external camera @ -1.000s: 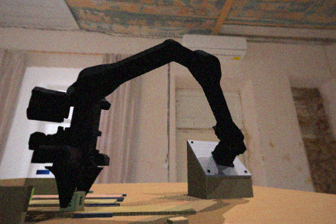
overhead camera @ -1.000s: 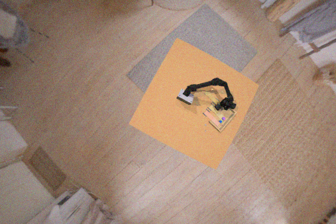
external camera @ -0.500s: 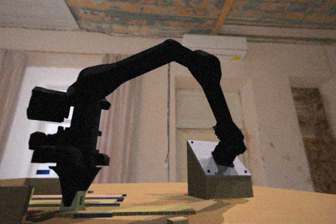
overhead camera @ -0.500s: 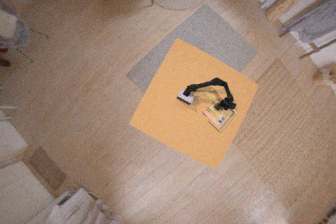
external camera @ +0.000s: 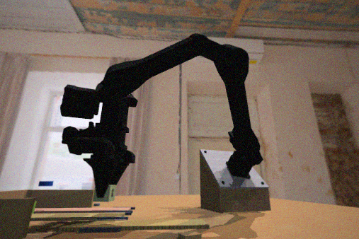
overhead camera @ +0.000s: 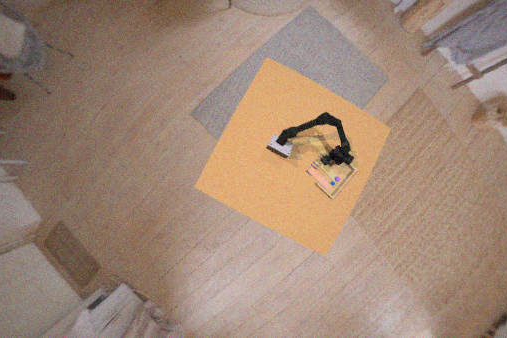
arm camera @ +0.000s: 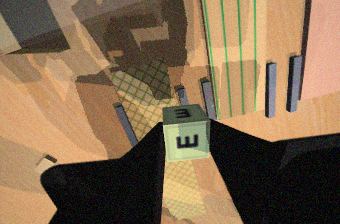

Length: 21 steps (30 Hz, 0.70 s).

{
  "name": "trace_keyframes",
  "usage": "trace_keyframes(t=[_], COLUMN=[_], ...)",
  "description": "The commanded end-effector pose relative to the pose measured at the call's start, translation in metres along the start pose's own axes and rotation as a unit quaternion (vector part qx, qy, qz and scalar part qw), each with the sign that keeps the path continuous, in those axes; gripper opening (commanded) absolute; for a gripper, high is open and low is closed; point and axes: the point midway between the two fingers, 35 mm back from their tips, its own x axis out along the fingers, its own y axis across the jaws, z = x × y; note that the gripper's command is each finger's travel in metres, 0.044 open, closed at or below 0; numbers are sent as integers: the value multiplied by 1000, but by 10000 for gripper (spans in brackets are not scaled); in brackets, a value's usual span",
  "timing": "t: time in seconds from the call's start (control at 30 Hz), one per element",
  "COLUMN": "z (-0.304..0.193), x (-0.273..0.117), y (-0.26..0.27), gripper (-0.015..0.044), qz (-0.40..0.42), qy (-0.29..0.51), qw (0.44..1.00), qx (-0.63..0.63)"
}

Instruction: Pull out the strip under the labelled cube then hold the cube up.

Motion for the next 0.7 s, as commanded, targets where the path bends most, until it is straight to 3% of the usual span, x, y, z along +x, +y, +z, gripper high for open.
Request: trace_keyframes(t=[0.0,0.67], z=[-14,-56], x=[-8,-10], y=[-10,-46], gripper=[0,0], qz=[0,-1], qy=[4,5], qw=[1000,1000], qx=[1,2])
